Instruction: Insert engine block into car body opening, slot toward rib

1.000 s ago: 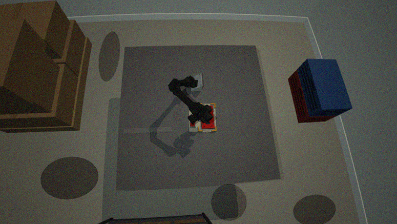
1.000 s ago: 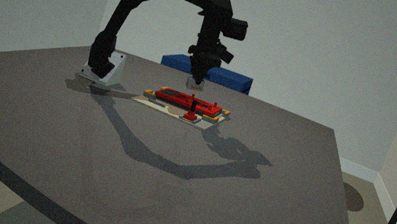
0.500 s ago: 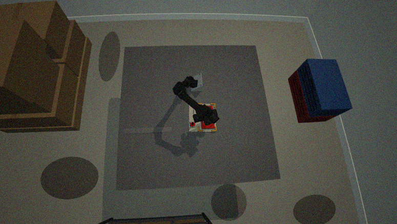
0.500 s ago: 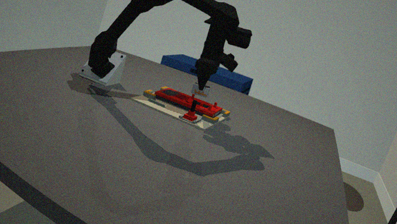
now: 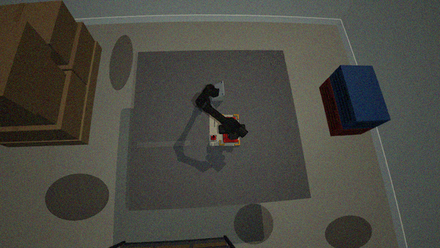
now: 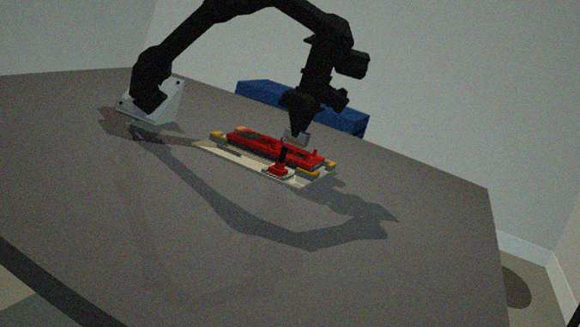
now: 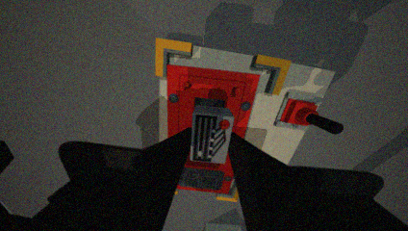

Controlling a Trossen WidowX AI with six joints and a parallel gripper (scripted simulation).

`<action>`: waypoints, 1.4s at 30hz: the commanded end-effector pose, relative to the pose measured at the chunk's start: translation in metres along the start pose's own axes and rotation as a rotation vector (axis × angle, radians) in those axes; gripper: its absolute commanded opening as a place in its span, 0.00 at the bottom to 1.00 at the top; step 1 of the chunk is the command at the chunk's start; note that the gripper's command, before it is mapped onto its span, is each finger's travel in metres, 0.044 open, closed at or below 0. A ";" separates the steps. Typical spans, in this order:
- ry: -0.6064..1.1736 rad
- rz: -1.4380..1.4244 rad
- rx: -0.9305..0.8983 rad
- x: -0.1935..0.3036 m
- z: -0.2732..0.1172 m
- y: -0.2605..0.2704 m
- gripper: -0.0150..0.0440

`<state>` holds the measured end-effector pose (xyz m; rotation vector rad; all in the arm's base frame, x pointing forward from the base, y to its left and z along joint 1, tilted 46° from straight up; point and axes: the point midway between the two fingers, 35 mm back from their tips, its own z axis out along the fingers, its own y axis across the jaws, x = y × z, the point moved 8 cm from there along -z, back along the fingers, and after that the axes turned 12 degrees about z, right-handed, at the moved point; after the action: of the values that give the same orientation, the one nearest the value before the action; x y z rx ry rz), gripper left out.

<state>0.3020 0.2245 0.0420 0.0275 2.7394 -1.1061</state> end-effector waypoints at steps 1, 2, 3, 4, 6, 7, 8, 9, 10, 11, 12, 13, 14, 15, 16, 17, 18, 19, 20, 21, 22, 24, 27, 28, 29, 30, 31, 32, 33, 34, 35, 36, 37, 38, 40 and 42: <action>-0.002 0.020 -0.010 0.000 -0.002 0.002 0.48; -0.002 0.023 -0.010 0.000 -0.002 0.002 0.52; -0.002 0.031 -0.010 0.000 -0.002 0.002 0.52; -0.002 0.035 -0.010 0.000 -0.002 0.002 0.52; -0.002 0.032 -0.010 0.000 -0.001 0.002 0.52; -0.002 0.032 -0.010 0.000 -0.001 0.002 0.52; -0.002 0.032 -0.010 0.000 -0.001 0.002 0.52; -0.002 0.028 -0.010 0.000 -0.001 0.002 0.52; -0.002 0.020 -0.010 0.000 -0.002 0.002 0.52; -0.002 0.015 -0.010 0.000 -0.002 0.002 0.52; -0.002 0.015 -0.010 0.000 -0.002 0.002 0.52; -0.002 0.015 -0.010 0.000 -0.002 0.002 0.52; -0.002 0.015 -0.010 0.000 -0.002 0.002 0.52; -0.002 0.015 -0.010 0.000 -0.002 0.002 0.52; -0.002 0.012 -0.010 0.000 -0.002 0.003 0.52; -0.002 0.004 -0.010 0.000 -0.002 0.003 0.52; -0.002 -0.007 -0.010 0.000 -0.002 0.004 0.52; -0.002 -0.012 -0.010 0.001 -0.002 0.004 0.52; -0.002 -0.012 -0.010 0.001 -0.002 0.004 0.52; -0.002 -0.012 -0.010 0.001 -0.002 0.004 0.52; -0.002 -0.012 -0.010 0.001 -0.002 0.004 0.52; -0.002 -0.004 -0.010 0.001 -0.002 0.004 0.52; -0.002 -0.001 -0.010 0.001 -0.002 0.004 0.52; -0.002 0.007 -0.010 0.001 -0.002 0.004 0.52; -0.002 0.011 -0.010 0.001 -0.002 0.003 0.52; -0.002 0.011 -0.010 0.001 -0.002 0.003 0.52; -0.002 0.011 -0.010 0.001 -0.002 0.003 0.52; -0.002 0.011 -0.010 0.001 -0.002 0.003 0.52; -0.002 0.011 -0.010 0.001 -0.002 0.003 0.52; -0.002 0.011 -0.010 0.001 -0.002 0.003 0.52; -0.002 0.011 -0.010 0.001 -0.002 0.003 0.52; -0.002 0.011 -0.010 0.001 -0.002 0.003 0.52; -0.002 0.011 -0.010 0.001 -0.002 0.003 0.52; -0.002 0.014 -0.010 0.001 -0.002 0.003 0.52; -0.002 0.017 -0.010 0.000 -0.002 0.003 0.52; -0.002 0.013 -0.010 0.000 -0.002 0.003 0.52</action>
<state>0.3017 0.2277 0.0411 0.0387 2.7344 -1.0951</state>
